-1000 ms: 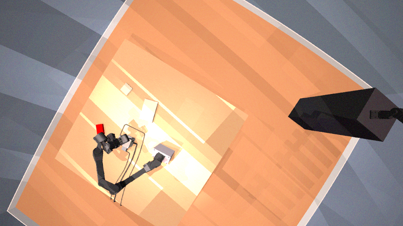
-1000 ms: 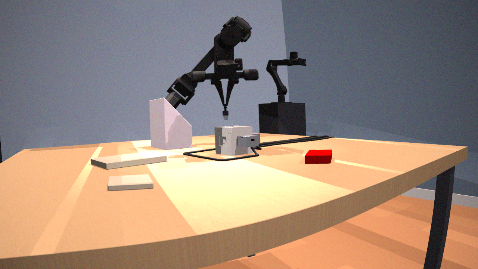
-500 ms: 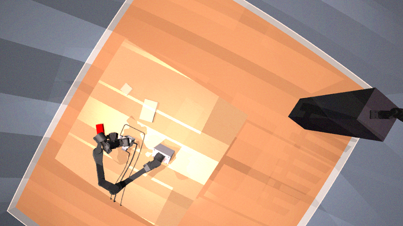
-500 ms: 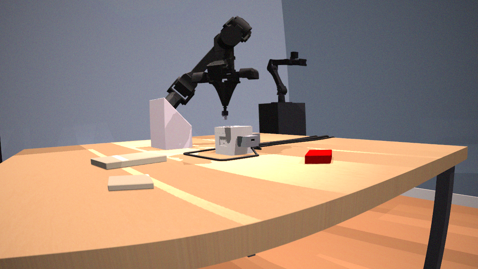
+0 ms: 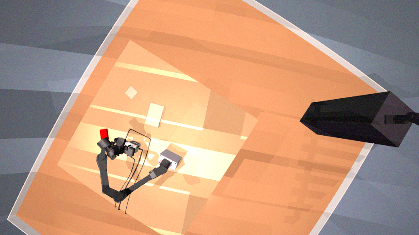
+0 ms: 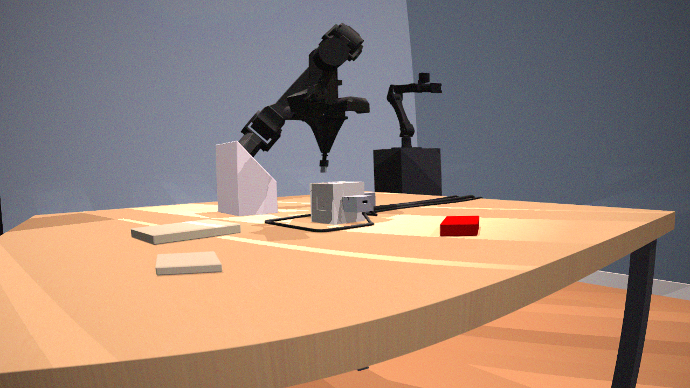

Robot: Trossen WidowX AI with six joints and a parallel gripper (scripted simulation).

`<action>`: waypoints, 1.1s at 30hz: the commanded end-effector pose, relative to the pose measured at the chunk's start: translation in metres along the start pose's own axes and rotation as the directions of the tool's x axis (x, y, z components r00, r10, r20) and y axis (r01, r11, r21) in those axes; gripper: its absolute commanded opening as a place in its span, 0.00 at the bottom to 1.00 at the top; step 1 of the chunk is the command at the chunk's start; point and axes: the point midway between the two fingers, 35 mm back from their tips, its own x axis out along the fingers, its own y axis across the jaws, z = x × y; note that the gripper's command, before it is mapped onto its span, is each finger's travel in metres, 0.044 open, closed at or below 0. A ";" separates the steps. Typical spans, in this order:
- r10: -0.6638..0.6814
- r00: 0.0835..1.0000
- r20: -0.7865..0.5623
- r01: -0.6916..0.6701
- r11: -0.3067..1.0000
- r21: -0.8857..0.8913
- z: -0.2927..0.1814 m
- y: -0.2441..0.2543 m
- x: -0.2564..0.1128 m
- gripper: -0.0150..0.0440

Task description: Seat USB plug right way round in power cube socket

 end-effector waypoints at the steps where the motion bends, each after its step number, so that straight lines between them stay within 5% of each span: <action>1: 0.000 1.000 0.001 0.000 0.992 0.126 0.000 0.000 0.000 0.25; 33: 0.003 1.000 -0.010 -0.001 0.984 0.180 -0.001 0.001 0.002 0.25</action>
